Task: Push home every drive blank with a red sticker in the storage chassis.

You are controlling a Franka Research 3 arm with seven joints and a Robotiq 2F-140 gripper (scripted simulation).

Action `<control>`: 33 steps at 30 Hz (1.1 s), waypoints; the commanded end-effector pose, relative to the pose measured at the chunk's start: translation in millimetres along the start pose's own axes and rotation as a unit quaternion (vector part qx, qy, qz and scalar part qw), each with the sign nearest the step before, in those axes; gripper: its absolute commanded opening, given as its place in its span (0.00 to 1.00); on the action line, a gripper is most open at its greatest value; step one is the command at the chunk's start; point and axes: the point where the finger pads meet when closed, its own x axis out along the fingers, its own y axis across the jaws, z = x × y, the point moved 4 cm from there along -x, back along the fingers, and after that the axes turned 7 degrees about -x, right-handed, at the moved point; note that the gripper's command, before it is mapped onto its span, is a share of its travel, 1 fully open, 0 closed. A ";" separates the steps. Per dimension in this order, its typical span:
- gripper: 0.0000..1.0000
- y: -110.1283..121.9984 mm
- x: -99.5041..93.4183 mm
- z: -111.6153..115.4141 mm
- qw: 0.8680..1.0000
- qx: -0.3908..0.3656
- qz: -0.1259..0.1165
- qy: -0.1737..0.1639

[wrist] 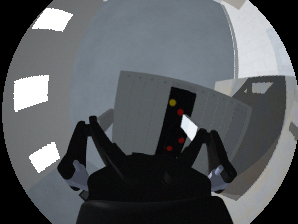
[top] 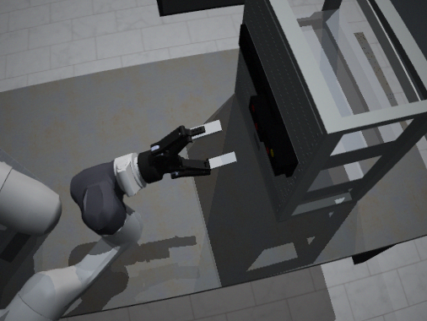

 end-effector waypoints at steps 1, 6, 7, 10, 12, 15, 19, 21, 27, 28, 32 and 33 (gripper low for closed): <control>1.00 7.4 -4.0 8.0 1.000 -0.005 0.027 -0.007; 1.00 17.1 -10.1 16.7 0.998 0.011 0.054 -0.016; 1.00 18.8 -11.3 18.3 0.998 0.014 0.059 -0.017; 1.00 23.5 -14.6 22.7 0.997 0.022 0.072 -0.022; 1.00 24.9 -15.7 24.1 0.997 0.025 0.076 -0.023; 1.00 27.4 -17.7 26.6 0.996 0.029 0.084 -0.025; 1.00 31.8 -21.3 31.0 0.994 0.037 0.097 -0.030; 1.00 33.6 -22.8 32.9 0.993 0.040 0.103 -0.031; 1.00 37.6 -26.5 37.2 0.992 0.048 0.115 -0.035; 1.00 38.1 -27.0 37.7 0.991 0.049 0.117 -0.036; 1.00 39.0 -27.9 38.6 0.991 0.050 0.119 -0.037; 1.00 39.3 -28.2 39.0 0.991 0.051 0.121 -0.037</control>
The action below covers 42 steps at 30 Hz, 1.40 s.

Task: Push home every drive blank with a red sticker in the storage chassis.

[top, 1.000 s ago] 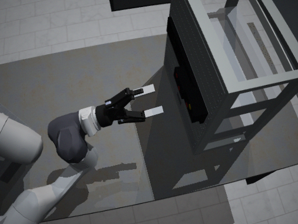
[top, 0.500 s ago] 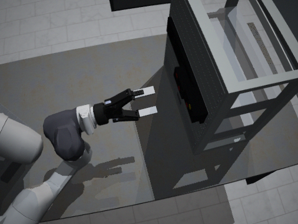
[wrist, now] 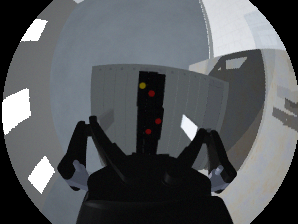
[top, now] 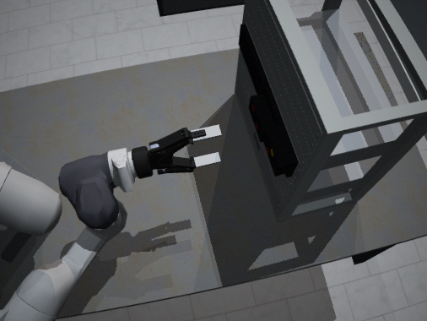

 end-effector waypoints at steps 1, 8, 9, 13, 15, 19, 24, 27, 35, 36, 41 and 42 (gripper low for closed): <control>1.00 1.2 -1.3 2.4 1.000 -0.003 0.006 -0.002; 1.00 3.1 -2.2 3.8 1.000 -0.001 0.011 -0.003; 1.00 3.2 -2.2 3.9 1.000 -0.001 0.011 -0.003; 1.00 3.4 -2.4 4.1 1.000 0.000 0.011 -0.003; 1.00 3.4 -2.4 4.1 1.000 0.000 0.011 -0.003; 1.00 3.5 -2.4 4.1 1.000 0.000 0.012 -0.003; 1.00 3.5 -2.4 4.1 1.000 0.000 0.012 -0.003; 1.00 3.5 -2.4 4.1 1.000 0.000 0.012 -0.003; 1.00 3.5 -2.4 4.1 1.000 0.000 0.012 -0.003; 1.00 3.5 -2.4 4.1 1.000 0.000 0.012 -0.003; 1.00 3.5 -2.4 4.1 1.000 0.000 0.012 -0.003; 1.00 3.5 -2.4 4.1 1.000 0.000 0.012 -0.003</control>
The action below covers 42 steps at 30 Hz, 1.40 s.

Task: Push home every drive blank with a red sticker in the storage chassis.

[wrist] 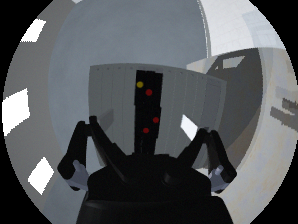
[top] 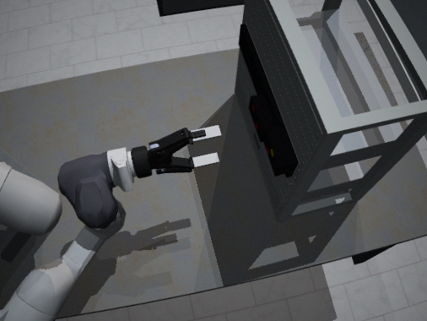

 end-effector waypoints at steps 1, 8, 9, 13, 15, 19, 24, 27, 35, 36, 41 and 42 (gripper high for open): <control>1.00 -0.7 -0.7 1.5 1.000 -0.002 0.001 -0.001; 1.00 -0.7 -0.7 1.5 1.000 -0.002 0.001 -0.001; 1.00 -0.7 -0.7 1.5 1.000 -0.002 0.001 -0.001; 1.00 -0.7 -0.7 1.5 1.000 -0.002 0.001 -0.001; 1.00 -0.7 -0.7 1.5 1.000 -0.002 0.001 -0.001; 1.00 -0.7 -0.7 1.5 1.000 -0.002 0.001 -0.001; 1.00 -0.7 -0.7 1.5 1.000 -0.002 0.001 -0.001; 1.00 -0.7 -0.7 1.7 1.000 -0.002 0.001 -0.001; 1.00 -0.9 6.3 12.6 1.000 -0.004 0.002 -0.002; 1.00 -1.0 8.2 15.5 1.000 -0.004 0.002 -0.002; 1.00 -1.1 15.2 26.7 1.000 -0.004 0.002 -0.002; 1.00 -1.2 17.9 31.0 1.000 -0.004 0.002 -0.002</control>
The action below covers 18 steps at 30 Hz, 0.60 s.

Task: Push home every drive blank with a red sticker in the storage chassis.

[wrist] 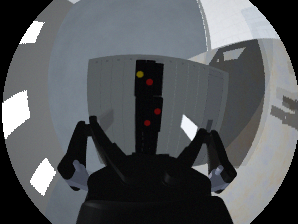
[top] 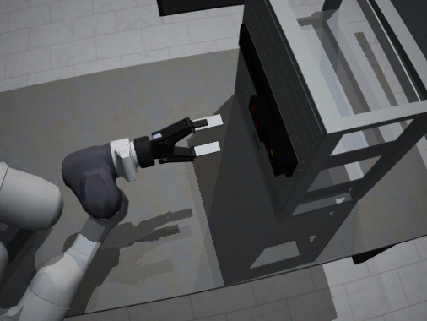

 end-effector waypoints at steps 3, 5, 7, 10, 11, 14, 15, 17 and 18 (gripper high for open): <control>1.00 2.5 16.5 17.9 1.000 -0.016 0.004 0.009; 1.00 2.6 23.3 28.3 1.000 -0.016 0.004 0.009; 1.00 2.8 30.2 38.7 1.000 -0.016 0.004 0.009; 1.00 3.0 39.8 53.3 1.000 -0.016 0.004 0.009; 1.00 3.0 42.7 57.6 1.000 -0.016 0.004 0.009; 1.00 3.1 47.6 65.1 1.000 -0.016 0.005 0.009; 1.00 3.1 47.6 65.1 1.000 -0.016 0.005 0.009; 1.00 3.2 51.3 70.7 1.000 -0.016 0.004 0.009; 1.00 3.2 52.7 72.8 1.000 -0.016 0.005 0.009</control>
